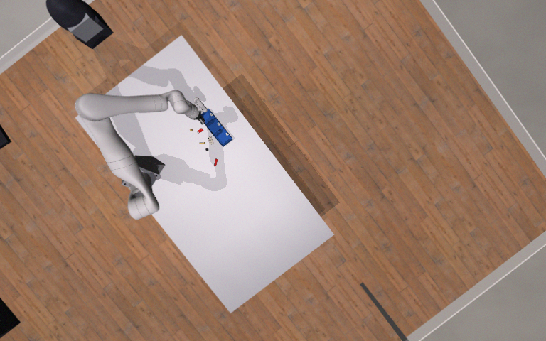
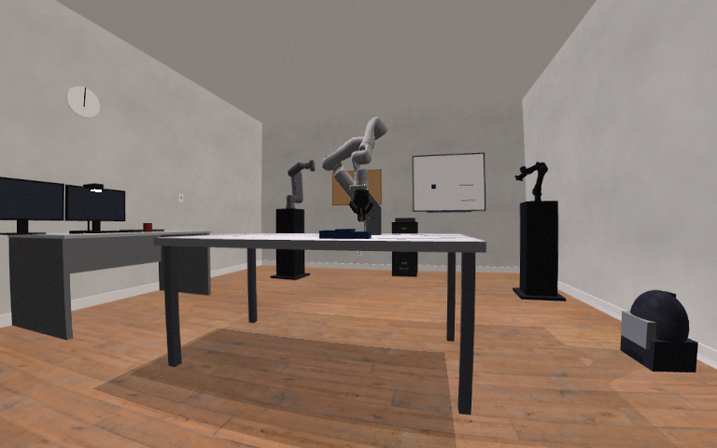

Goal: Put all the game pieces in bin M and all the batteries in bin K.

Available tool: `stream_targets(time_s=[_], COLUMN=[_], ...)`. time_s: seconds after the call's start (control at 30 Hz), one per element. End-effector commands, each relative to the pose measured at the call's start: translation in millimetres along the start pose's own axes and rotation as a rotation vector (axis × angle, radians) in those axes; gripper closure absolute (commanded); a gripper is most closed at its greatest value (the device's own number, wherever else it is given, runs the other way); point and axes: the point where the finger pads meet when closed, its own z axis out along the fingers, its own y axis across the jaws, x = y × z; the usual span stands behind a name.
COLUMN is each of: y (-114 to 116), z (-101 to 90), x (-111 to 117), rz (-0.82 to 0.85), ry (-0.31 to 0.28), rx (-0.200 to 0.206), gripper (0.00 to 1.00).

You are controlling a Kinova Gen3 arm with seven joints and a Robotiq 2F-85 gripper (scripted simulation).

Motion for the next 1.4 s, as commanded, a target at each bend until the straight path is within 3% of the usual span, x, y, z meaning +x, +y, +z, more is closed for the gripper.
stream_targets(time_s=[0.0, 0.43, 0.9, 0.93, 1.37], y=[-0.2, -1.9, -1.6, 5.9, 83.7], z=[-13.4, -122.1, -119.1, -116.4, -77.7], x=[-0.6, 0.7, 0.3, -0.6, -37.4], rz=[0.004, 0.001, -0.001, 0.064, 0.600], ry=[0.000, 0.003, 0.003, 0.012, 0.006], rx=[0.002, 0.005, 0.006, 0.008, 0.006], gripper=[0.91, 0.91, 0.91, 0.71, 0.71])
